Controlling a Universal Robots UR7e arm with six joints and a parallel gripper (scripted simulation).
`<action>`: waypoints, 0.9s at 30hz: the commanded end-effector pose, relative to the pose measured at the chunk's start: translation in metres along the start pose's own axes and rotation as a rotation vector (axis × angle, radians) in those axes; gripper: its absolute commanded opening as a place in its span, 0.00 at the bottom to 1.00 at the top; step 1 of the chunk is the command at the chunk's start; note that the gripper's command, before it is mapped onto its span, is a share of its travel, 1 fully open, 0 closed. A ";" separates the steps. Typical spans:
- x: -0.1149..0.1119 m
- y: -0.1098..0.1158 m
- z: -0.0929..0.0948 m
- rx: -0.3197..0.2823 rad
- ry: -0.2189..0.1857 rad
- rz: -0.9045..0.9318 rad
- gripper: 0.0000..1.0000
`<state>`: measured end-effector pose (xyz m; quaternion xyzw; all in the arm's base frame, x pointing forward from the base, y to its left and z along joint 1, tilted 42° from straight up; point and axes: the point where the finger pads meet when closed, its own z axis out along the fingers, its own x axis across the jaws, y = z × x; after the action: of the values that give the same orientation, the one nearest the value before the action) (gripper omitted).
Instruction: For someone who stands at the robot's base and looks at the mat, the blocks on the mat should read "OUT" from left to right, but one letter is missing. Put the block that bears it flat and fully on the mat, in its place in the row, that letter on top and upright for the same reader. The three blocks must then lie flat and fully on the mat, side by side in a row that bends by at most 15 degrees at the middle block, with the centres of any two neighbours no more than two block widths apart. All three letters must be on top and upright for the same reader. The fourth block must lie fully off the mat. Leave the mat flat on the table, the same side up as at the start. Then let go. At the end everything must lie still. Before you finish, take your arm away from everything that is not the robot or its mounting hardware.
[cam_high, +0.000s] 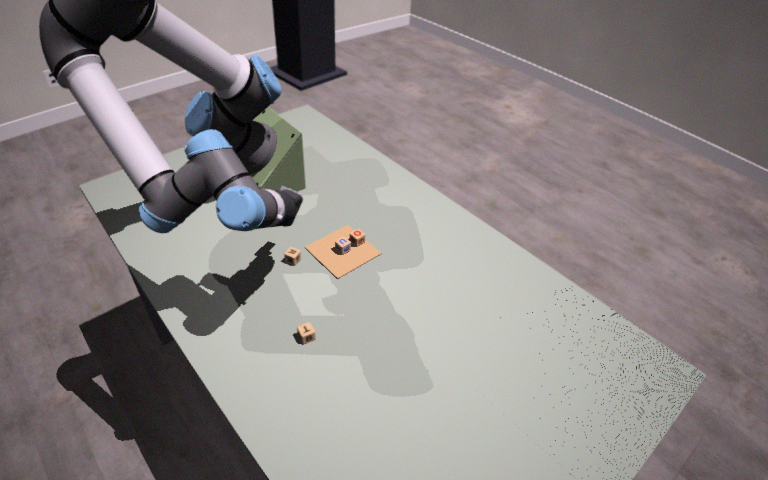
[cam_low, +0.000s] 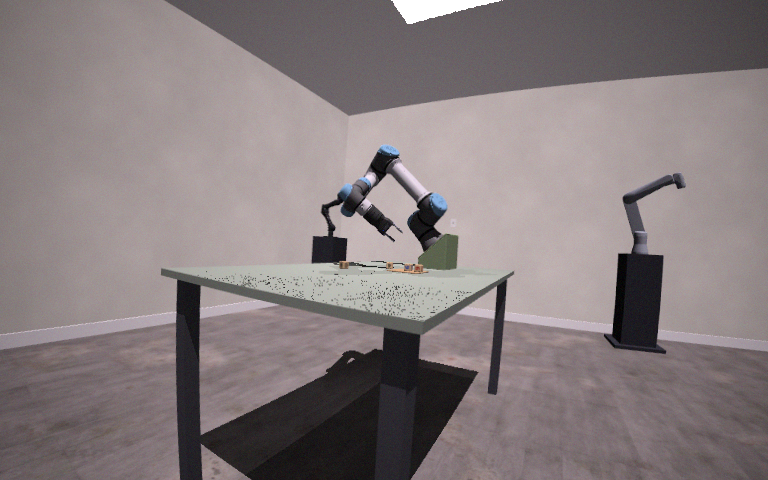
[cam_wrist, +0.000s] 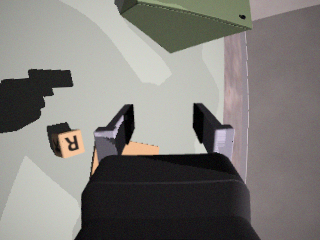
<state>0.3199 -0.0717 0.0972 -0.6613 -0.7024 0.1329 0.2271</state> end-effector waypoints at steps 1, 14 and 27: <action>0.003 0.021 0.012 0.038 -0.113 0.073 1.00; 0.019 0.074 0.043 0.039 -0.408 0.247 1.00; 0.045 0.122 0.072 -0.072 -0.662 0.387 1.00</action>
<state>0.3835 -0.0161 -0.0086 -0.7081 -0.6132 0.3488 -0.0318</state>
